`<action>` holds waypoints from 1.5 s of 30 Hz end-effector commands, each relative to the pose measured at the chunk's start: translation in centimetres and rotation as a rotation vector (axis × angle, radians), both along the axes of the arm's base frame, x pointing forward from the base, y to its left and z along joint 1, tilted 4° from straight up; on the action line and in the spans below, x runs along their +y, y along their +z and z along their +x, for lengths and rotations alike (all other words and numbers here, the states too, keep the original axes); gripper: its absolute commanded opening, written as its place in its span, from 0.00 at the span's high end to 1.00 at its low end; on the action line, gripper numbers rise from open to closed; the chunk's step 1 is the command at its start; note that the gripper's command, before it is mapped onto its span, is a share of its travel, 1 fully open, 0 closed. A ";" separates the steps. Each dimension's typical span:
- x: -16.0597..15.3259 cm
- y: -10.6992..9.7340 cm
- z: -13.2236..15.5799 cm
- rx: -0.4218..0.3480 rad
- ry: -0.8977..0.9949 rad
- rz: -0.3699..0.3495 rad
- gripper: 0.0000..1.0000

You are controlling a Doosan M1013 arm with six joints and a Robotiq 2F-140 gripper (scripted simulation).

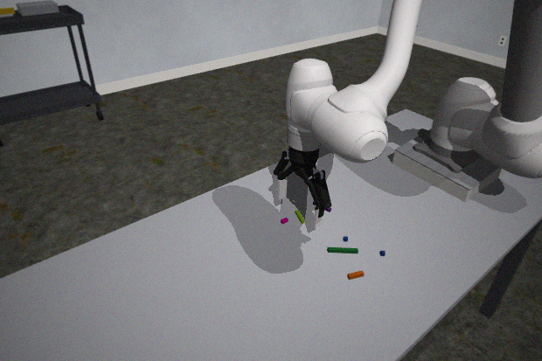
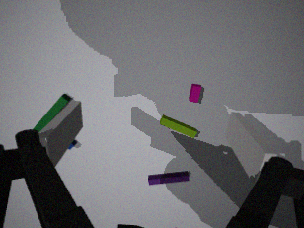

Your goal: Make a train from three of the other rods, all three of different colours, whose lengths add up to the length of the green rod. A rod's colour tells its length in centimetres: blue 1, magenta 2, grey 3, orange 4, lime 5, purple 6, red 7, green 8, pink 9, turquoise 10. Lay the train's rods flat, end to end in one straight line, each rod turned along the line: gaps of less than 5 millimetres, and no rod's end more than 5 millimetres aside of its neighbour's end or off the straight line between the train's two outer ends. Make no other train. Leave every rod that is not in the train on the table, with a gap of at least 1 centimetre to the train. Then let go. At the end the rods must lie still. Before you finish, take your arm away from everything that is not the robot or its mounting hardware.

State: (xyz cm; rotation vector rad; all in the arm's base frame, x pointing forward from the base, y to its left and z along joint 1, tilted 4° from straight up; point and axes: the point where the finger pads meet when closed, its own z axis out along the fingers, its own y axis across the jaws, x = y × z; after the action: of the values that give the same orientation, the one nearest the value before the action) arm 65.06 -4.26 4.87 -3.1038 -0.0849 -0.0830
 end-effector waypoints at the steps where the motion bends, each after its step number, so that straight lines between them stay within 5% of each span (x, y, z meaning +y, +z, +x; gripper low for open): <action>1: 0.1 0.0 0.0 0.000 0.004 0.000 0.00; 23: 10.1 2.1 -8.0 -0.029 0.783 -0.041 0.00; 28: 10.7 2.2 -8.6 -0.031 0.839 -0.044 0.00; 29: 10.7 2.2 -8.6 -0.031 0.839 -0.044 0.85; 45: 10.7 2.2 -8.6 -0.031 0.839 -0.044 0.85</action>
State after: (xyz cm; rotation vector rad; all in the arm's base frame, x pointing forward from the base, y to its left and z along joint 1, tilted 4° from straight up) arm 56.45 6.45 7.11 -2.8211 -1.3551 -0.0989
